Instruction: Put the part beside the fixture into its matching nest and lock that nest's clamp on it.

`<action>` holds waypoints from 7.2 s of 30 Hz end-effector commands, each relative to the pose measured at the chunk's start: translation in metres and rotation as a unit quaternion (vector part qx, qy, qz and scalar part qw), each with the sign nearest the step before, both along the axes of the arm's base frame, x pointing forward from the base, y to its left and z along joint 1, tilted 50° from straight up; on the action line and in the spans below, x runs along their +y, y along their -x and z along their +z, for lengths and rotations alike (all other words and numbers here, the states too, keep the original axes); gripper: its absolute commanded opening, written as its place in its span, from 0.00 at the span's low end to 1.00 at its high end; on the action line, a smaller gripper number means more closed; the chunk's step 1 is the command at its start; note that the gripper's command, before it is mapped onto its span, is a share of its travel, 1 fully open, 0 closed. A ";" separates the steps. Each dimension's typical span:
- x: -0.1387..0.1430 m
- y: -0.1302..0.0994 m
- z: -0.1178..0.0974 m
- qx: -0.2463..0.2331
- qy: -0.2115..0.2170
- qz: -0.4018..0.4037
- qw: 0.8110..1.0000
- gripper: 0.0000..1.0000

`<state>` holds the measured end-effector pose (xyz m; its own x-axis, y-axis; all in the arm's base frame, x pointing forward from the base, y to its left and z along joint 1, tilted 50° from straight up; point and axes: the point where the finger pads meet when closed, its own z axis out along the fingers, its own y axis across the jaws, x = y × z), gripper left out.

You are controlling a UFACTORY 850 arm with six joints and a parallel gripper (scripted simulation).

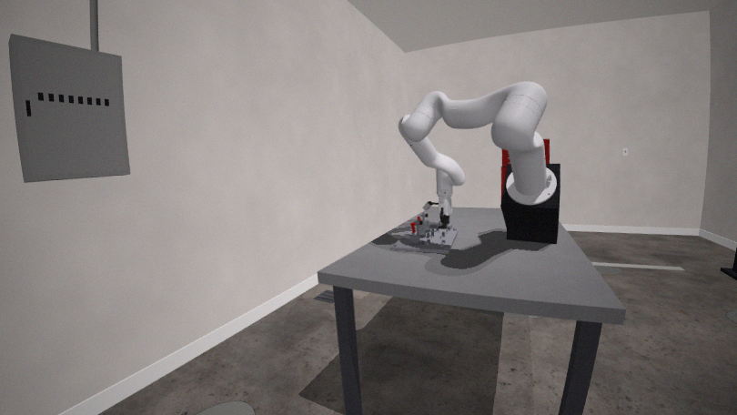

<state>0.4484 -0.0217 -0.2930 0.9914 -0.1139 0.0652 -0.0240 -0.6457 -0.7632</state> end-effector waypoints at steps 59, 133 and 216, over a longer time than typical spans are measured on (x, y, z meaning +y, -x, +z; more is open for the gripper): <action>-0.091 0.015 0.077 -0.001 0.000 0.000 1.000 0.00; -0.072 0.021 0.059 -0.059 0.010 0.049 0.997 0.00; 0.044 0.042 0.177 -0.059 0.010 0.049 0.997 0.00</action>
